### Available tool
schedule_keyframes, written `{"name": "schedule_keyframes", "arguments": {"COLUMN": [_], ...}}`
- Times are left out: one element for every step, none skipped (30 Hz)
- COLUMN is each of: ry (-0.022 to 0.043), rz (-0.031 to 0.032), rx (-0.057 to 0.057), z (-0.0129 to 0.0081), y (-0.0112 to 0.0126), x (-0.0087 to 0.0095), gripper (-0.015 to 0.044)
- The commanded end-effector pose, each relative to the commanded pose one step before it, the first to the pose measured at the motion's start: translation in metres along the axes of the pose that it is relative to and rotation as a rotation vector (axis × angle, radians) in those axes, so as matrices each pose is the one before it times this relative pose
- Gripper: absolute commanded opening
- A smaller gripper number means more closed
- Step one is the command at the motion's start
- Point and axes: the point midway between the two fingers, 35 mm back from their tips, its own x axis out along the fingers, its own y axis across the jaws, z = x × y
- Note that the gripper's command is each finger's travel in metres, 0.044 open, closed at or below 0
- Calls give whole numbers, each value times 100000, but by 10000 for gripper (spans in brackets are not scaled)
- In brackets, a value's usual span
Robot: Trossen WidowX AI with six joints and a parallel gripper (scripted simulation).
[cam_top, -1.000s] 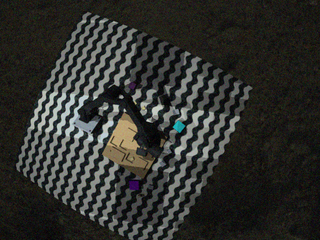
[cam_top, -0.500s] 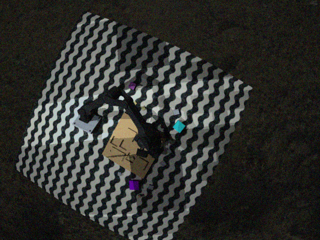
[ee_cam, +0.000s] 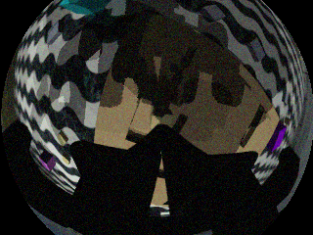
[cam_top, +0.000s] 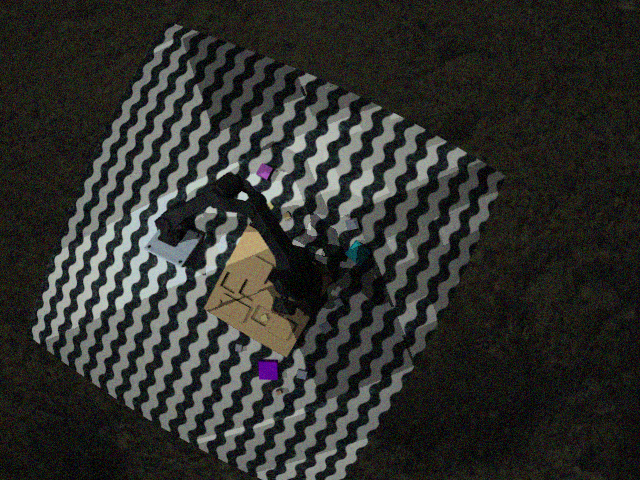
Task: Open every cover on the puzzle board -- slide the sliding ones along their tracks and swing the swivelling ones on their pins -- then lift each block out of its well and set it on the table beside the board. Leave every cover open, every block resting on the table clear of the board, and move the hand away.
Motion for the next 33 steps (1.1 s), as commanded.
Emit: {"name": "schedule_keyframes", "arguments": {"ry": [297,-294,7,11,15,17,20,21,22,22,22,22,22,22,22,17,11,4,0,0,0,0,0,0,0,0,0,0,0,0,1,1,2], "rz": [-244,239,-5,-8,-11,-12,-14,-15,-15,-15,-15,-15,-15,-15,-15,-11,-7,-2,0,0,0,0,0,0,0,0,0,0,0,0,1,2,3], "rx": [-390,374,-10,-15,-20,-23,-27,-29,-30,-30,-30,-30,-30,-30,-30,-24,-15,-5,0,0,0,0,0,0,0,0,0,0,0,0,1,1,2], "z": [-23,23,-1,-2,-2,-3,-3,-4,-4,-5,-5,-5,-5,-5,-6,-5,-3,-1,0,0,0,0,0,0,0,0,0,0,0,0,-15,-26,-39], "y": [-22,22,-1,-2,-3,-3,-4,-4,-4,-4,-4,-3,-3,-3,-3,-2,-1,0,0,0,0,0,0,0,0,0,0,0,0,0,17,29,42], "x": [19,-3,31,46,62,72,82,89,93,94,94,94,94,94,94,74,45,15,0,0,0,0,0,0,0,0,0,0,0,0,11,19,28], "gripper": [0,0,0,0,0,0,0,0,0,0,0,0,0,0,0,0,0,0,0,0,0,0,0,0,0,0,0,0,0,0,0,0,0]}}
